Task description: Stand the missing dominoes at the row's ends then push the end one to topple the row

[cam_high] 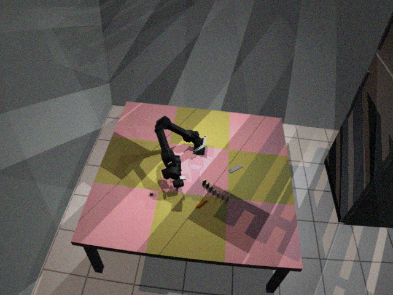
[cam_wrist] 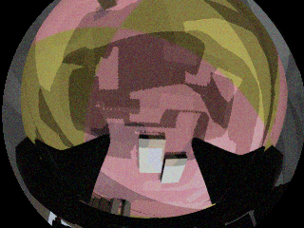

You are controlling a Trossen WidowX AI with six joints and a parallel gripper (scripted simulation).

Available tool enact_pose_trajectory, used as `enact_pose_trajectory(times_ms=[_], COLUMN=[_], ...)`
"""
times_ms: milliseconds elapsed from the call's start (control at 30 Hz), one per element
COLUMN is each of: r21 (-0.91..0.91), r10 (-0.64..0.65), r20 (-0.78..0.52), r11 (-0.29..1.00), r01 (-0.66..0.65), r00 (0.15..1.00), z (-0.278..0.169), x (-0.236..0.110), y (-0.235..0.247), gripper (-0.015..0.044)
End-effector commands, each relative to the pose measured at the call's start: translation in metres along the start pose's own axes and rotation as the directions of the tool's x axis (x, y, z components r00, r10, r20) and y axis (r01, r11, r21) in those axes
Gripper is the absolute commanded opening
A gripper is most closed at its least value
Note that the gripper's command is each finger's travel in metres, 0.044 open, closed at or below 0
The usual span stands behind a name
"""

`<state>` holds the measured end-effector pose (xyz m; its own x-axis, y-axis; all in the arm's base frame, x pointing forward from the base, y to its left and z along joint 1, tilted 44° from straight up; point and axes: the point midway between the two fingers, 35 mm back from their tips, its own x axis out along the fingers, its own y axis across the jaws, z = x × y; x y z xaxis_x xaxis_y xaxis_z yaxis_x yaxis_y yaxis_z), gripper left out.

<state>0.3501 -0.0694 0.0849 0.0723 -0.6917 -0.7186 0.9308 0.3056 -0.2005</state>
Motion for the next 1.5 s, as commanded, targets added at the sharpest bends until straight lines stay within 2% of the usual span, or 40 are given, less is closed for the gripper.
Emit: enact_pose_trajectory(times_ms=[0,433,767,1100,1267,1333,1467], r21=[-0.004,-0.004,-0.004,-0.005,0.003,-0.05,-0.352], r10=[-0.003,-0.003,-0.003,-0.003,-0.003,-0.003,-0.002], r20=[0.004,0.004,0.004,0.0,-0.001,-0.002,-0.005], r11=[1.0,1.0,1.0,1.0,1.0,0.999,0.936], r01=[0.003,0.003,0.003,0.003,0.003,0.003,0.0], r00=[1.0,1.0,1.0,1.0,1.0,1.0,1.0], z=[0.0,0.0,0.001,0.014,0.014,0.019,0.042], x=[0.002,0.002,0.0,-0.111,-0.118,-0.118,-0.118], y=[-0.001,-0.001,-0.001,-0.005,-0.005,-0.009,-0.032], gripper=[0.044,0.0107,0.0107,0.0107,0.0107,0.0107,0.0107])
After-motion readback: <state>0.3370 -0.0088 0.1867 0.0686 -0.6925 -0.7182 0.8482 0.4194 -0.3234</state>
